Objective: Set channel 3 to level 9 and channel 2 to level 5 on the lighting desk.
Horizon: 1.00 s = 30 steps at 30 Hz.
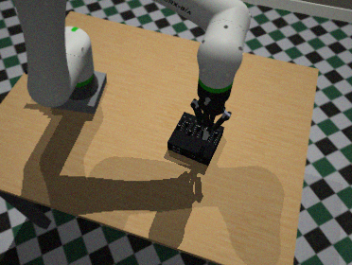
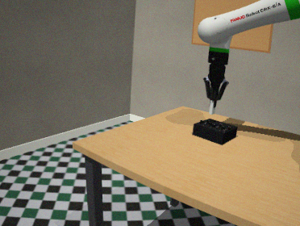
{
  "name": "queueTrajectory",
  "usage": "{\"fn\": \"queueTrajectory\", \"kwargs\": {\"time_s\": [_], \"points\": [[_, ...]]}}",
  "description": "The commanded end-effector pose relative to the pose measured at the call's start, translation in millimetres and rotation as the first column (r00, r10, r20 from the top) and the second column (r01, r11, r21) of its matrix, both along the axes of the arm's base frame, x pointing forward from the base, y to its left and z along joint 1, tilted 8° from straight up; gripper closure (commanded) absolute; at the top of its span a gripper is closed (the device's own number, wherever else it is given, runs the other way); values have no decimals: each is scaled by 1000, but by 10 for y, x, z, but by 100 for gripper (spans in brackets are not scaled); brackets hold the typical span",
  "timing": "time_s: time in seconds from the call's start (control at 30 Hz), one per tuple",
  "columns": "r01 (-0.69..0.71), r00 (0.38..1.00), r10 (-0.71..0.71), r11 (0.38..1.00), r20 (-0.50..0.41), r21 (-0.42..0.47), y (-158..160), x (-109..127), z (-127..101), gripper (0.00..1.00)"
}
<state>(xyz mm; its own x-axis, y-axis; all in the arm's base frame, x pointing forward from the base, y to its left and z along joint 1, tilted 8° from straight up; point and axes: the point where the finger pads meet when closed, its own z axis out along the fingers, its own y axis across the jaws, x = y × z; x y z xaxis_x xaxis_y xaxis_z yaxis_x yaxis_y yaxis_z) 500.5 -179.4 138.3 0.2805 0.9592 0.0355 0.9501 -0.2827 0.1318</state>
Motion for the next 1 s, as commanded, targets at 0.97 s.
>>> {"fn": "queueTrajectory", "kwargs": {"time_s": [0.97], "points": [[0, 1000, 0, 1000, -1, 1, -3, 5, -33, 100]]}}
